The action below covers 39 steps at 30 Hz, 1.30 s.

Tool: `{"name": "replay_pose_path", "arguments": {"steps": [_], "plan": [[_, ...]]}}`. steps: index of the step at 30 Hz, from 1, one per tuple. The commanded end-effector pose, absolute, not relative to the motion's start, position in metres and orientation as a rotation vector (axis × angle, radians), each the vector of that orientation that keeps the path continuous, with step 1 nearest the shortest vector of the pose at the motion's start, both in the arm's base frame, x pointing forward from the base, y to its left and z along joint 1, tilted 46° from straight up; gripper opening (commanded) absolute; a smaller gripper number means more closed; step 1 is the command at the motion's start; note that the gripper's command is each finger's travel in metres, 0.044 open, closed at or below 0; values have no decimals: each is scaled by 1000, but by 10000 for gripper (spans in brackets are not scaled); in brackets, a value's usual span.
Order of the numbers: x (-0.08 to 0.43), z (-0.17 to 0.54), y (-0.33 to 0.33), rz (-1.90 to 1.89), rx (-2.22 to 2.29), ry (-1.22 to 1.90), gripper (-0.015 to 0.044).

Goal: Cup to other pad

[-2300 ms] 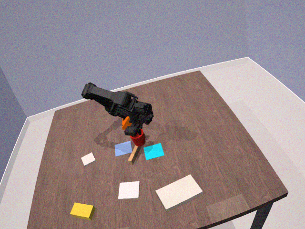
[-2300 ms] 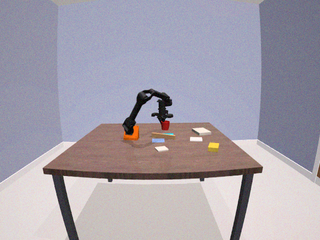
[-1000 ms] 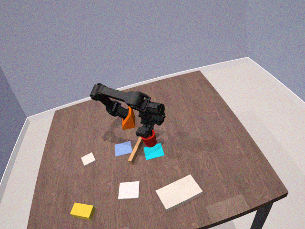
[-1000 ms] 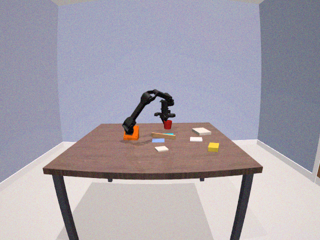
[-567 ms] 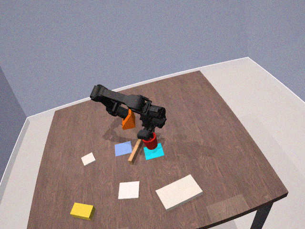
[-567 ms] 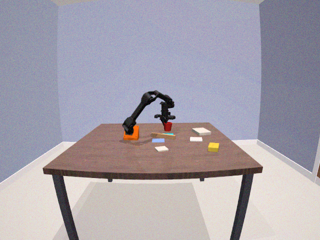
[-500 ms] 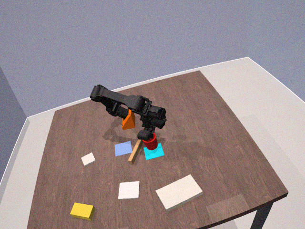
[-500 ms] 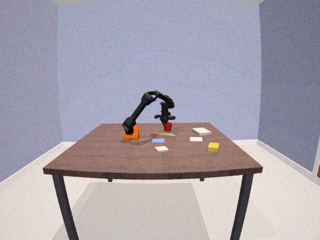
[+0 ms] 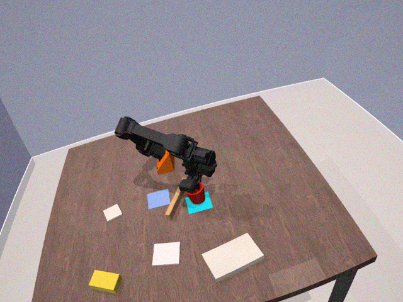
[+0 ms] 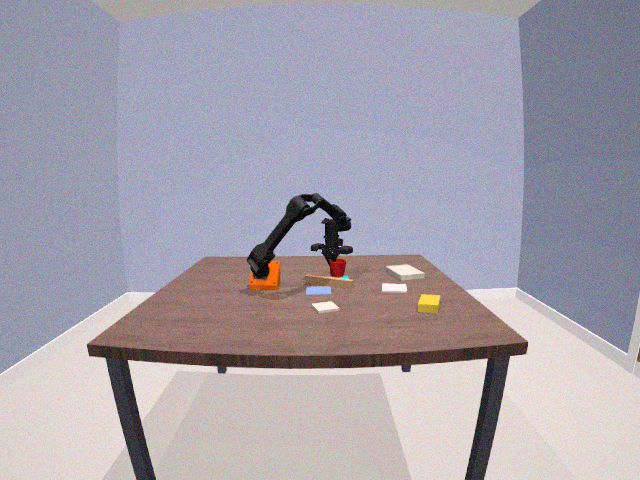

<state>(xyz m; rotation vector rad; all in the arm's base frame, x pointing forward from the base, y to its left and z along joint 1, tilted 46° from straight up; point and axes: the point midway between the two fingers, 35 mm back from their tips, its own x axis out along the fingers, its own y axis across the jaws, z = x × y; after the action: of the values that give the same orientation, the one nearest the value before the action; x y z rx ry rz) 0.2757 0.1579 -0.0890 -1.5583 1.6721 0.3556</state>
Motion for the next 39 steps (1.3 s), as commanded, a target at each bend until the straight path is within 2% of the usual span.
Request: {"name": "replay_pose_path", "arguments": {"steps": [1,20,25,39], "plan": [[275,-95,152,355,-1567,1676,0],[276,-95,151,355,-1559,1675,0],[276,-95,151,355,-1559,1675,128],[276,-91,157,355,-1560,1675,128]]}}
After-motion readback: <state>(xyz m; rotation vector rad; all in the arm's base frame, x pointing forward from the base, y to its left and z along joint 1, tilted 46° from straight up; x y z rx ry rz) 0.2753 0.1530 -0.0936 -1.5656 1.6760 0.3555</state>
